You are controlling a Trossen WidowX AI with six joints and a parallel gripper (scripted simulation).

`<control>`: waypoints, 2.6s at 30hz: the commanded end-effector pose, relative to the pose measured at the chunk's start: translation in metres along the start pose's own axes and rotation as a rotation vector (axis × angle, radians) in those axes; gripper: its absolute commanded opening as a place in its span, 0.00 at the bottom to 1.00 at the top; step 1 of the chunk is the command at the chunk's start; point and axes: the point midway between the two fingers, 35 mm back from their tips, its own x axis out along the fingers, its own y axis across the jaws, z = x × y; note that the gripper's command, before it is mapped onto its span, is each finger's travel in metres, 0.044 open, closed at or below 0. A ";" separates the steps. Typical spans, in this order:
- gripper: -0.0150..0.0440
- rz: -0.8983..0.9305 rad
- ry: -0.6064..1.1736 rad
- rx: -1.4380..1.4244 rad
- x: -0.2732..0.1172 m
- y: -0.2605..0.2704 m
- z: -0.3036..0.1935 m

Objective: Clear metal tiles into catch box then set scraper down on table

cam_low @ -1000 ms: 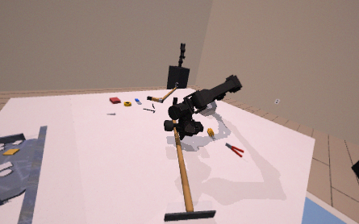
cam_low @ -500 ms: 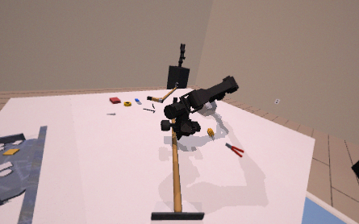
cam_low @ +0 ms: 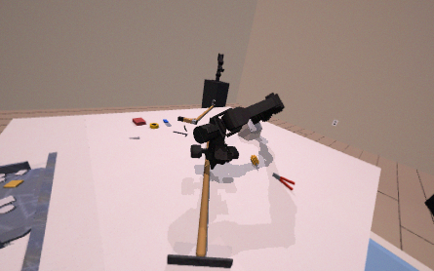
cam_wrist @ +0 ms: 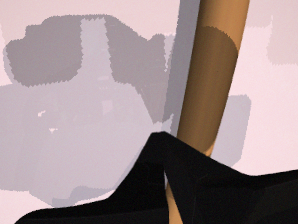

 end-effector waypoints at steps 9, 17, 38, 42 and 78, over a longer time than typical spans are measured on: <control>0.25 0.003 -0.001 -0.008 0.002 -0.012 -0.001; 0.25 0.003 -0.001 -0.008 0.003 -0.020 -0.003; 0.25 -0.023 -0.015 -0.060 -0.044 -0.026 -0.003; 0.25 -0.031 -0.019 -0.079 -0.059 -0.025 -0.003; 0.25 -0.062 -0.186 0.649 -0.150 0.014 -0.001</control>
